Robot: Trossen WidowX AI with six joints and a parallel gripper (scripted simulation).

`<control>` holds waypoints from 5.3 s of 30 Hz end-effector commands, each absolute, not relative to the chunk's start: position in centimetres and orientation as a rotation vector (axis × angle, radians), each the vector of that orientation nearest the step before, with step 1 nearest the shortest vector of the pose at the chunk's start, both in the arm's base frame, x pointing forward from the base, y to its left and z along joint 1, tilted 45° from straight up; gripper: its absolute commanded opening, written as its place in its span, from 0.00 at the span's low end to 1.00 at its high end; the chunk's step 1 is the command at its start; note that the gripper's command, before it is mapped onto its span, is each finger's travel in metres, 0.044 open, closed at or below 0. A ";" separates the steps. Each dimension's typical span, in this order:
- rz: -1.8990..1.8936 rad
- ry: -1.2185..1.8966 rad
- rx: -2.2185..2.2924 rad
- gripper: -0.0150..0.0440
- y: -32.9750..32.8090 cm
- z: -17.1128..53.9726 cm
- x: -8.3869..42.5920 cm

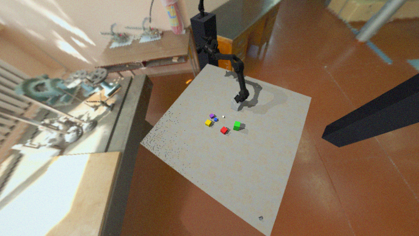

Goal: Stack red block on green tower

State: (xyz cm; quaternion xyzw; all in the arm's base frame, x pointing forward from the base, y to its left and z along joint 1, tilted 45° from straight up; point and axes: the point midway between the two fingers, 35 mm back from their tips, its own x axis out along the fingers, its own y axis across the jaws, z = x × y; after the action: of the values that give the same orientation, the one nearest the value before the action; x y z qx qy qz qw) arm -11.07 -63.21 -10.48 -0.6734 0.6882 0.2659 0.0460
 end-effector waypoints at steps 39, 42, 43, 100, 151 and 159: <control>1.868 -1.547 -3.459 1.00 -33.4 -5.1 35.4; 1.693 -1.986 -3.427 1.00 -29.2 -4.2 36.7; 1.621 -2.131 -3.406 1.00 -27.7 -3.9 37.1; -1.474 -3.929 -1.593 1.00 8.0 2.4 32.1; -1.478 -3.925 -1.597 1.00 11.8 -1.4 31.7; -1.478 -3.925 -1.597 0.64 11.8 -1.4 31.7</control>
State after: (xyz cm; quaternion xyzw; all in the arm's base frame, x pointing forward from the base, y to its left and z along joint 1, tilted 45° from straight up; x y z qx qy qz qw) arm 31.74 11.74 -1.44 0.2751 0.6837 0.2573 0.6250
